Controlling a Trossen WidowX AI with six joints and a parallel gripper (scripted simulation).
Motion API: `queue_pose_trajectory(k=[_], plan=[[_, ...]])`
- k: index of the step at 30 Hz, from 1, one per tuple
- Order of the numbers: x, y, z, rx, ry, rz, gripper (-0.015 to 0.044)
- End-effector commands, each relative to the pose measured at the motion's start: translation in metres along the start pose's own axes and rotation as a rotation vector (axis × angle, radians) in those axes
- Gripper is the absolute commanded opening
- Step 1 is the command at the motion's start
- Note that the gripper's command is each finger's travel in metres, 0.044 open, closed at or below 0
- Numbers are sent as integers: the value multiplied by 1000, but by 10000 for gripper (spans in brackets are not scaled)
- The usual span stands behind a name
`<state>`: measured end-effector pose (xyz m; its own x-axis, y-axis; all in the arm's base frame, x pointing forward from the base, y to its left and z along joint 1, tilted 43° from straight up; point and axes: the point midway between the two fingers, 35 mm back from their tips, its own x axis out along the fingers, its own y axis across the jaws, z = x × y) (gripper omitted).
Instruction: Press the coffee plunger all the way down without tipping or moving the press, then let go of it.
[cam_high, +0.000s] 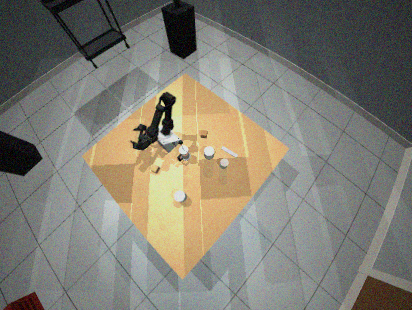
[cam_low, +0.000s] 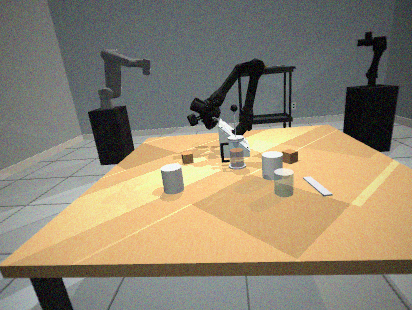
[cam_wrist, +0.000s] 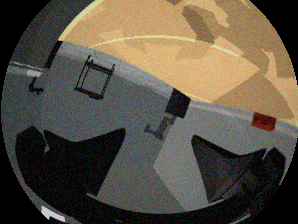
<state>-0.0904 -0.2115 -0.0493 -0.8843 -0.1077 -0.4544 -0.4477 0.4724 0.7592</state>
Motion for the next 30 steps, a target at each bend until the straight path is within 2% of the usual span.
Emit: queue_pose_trajectory(k=[1, 6, 12, 20, 26, 30], plan=[[0, -1, 0, 6, -8, -8, 426], [-11, -18, 2, 119, -152, -136, 440], [-48, -42, 7, 317, -491, -338, 440], [-131, -46, 2, 567, -1032, -486, 440], [-202, -24, -15, 715, -1467, -483, 440], [-239, -6, -27, 759, -1689, -451, 440]])
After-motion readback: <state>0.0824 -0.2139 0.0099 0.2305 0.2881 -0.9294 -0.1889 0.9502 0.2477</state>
